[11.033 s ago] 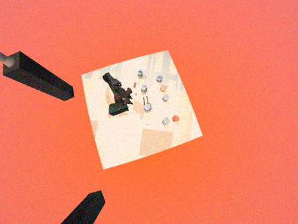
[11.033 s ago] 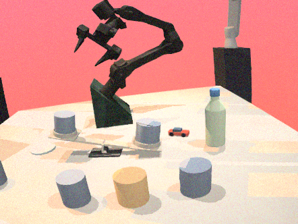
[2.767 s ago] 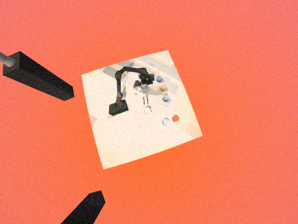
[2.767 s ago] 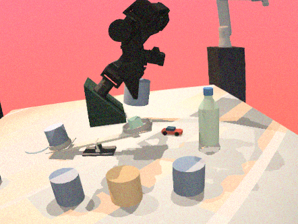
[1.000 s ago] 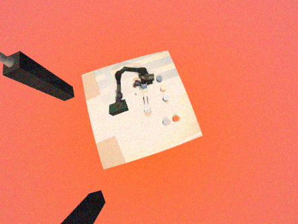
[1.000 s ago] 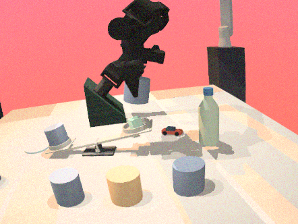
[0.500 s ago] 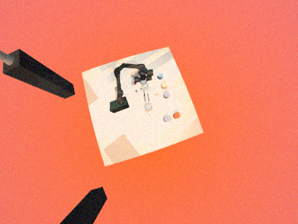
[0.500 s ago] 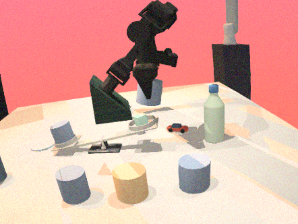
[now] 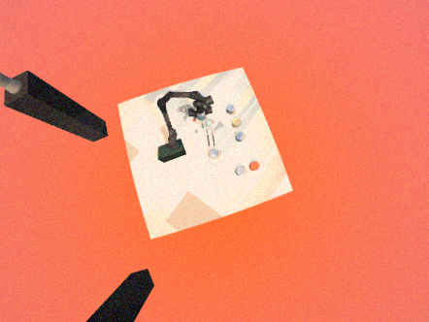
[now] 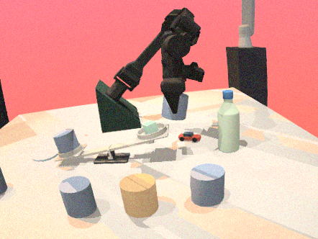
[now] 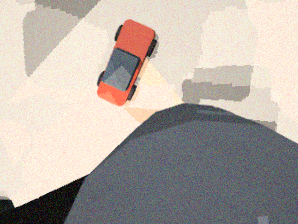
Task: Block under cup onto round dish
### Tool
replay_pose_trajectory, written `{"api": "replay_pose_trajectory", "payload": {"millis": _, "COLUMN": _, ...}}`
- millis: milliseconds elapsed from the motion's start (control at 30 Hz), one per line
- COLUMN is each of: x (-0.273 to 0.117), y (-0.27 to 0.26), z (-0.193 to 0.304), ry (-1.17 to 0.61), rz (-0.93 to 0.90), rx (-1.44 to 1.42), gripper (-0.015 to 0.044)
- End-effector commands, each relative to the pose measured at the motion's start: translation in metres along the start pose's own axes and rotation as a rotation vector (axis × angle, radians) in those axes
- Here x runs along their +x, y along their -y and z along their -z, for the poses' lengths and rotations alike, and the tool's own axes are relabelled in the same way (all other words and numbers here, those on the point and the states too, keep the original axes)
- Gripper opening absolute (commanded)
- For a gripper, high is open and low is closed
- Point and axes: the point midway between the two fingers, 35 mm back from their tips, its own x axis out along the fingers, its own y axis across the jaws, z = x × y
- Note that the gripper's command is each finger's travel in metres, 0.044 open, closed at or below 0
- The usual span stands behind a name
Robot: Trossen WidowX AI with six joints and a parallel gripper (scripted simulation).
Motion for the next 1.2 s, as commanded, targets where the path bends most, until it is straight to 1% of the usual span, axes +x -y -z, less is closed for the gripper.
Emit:
{"api": "replay_pose_trajectory", "payload": {"millis": 0, "x": 0.008, "y": -0.012, "z": -0.008, "ry": 0.004, "rz": 0.006, "rx": 0.002, "gripper": 0.0000}}
{"api": "replay_pose_trajectory", "payload": {"millis": 500, "x": 0.036, "y": -0.061, "z": -0.032, "ry": 0.034, "rz": -0.001, "rx": 0.002, "gripper": 0.0000}}
{"api": "replay_pose_trajectory", "payload": {"millis": 667, "x": 0.043, "y": -0.061, "z": -0.032, "ry": 0.034, "rz": -0.001, "rx": 0.001, "gripper": 0.0000}}
{"api": "replay_pose_trajectory", "payload": {"millis": 933, "x": 0.075, "y": -0.062, "z": -0.034, "ry": 0.037, "rz": -0.001, "rx": 0.001, "gripper": 0.0000}}
{"api": "replay_pose_trajectory", "payload": {"millis": 1167, "x": 0.079, "y": -0.062, "z": -0.034, "ry": 0.037, "rz": -0.001, "rx": 0.001, "gripper": 0.0000}}
